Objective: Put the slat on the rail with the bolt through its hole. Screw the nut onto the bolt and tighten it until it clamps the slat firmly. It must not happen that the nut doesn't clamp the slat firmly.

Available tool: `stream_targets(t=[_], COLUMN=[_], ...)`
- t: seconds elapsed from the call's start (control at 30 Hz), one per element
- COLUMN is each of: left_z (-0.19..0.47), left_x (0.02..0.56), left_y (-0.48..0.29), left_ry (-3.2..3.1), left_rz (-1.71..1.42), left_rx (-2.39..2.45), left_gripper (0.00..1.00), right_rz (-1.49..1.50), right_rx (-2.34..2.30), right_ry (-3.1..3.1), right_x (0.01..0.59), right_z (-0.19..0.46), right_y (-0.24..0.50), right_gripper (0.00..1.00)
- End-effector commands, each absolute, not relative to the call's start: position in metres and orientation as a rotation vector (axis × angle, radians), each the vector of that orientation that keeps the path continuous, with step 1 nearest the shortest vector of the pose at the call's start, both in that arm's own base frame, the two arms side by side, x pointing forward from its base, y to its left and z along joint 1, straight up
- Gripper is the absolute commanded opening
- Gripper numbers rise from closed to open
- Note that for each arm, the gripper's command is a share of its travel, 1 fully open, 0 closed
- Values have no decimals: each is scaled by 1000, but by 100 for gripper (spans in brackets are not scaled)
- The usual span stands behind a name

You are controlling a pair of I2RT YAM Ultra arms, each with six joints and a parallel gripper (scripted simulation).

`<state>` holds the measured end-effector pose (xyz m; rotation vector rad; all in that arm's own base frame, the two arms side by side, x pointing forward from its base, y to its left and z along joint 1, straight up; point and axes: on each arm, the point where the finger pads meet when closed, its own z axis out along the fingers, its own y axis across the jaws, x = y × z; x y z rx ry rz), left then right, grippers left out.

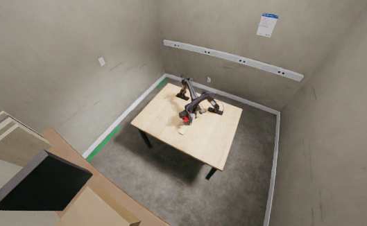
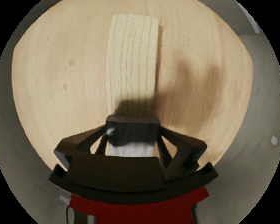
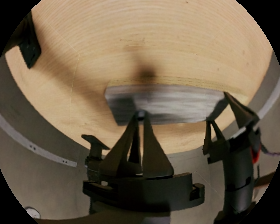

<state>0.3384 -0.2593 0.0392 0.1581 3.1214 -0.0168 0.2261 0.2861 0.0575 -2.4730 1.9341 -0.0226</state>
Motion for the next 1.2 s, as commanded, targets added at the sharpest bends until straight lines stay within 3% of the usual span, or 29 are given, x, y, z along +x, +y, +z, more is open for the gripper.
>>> stream_targets(t=[0.0,1.17], left_z=[44,44], left_x=[340,340], left_y=[-261,-261], left_ry=[3110,3110], left_rz=[-29,-29], left_rx=[157,157], left_gripper=[72,72], right_rz=[-8,5], right_rx=[-2268,-606], right_ry=[2164,3074], right_x=[225,225], right_z=[54,54], right_y=[286,286], right_gripper=[12,12])
